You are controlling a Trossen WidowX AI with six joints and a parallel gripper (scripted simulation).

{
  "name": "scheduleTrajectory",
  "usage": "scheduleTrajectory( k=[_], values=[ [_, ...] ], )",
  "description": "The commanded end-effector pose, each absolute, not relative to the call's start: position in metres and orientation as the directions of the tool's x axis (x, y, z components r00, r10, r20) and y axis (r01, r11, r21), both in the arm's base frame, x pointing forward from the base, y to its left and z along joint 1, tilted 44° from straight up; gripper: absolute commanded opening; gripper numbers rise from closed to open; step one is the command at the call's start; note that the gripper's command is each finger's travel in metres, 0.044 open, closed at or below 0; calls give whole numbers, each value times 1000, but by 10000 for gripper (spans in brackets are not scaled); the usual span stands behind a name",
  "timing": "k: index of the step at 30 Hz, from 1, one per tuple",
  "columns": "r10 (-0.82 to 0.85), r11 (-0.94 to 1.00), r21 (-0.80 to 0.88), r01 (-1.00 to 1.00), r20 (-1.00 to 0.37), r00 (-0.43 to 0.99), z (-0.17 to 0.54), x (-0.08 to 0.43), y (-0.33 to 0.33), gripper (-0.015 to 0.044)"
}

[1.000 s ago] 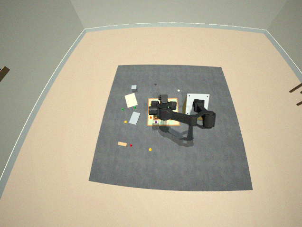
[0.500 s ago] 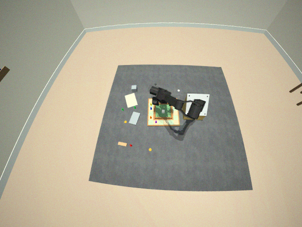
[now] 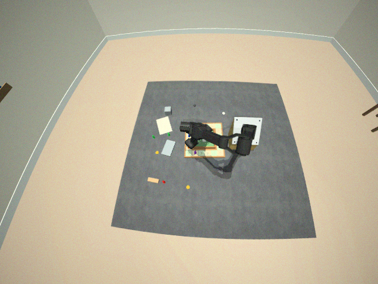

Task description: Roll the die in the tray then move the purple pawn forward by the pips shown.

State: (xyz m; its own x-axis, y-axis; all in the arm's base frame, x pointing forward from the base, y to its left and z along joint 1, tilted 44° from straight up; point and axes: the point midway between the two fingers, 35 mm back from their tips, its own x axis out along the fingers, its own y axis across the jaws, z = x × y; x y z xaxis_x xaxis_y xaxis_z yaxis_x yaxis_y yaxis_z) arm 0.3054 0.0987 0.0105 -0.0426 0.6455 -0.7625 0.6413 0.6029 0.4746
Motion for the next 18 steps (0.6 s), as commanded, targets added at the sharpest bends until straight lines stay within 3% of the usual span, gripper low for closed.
scheduleTrajectory(
  k=[1, 18],
  values=[
    [692, 719, 683, 126, -721, -40, 40, 321, 147, 200],
    [692, 719, 683, 126, -721, -40, 34, 323, 156, 200]
  ],
)
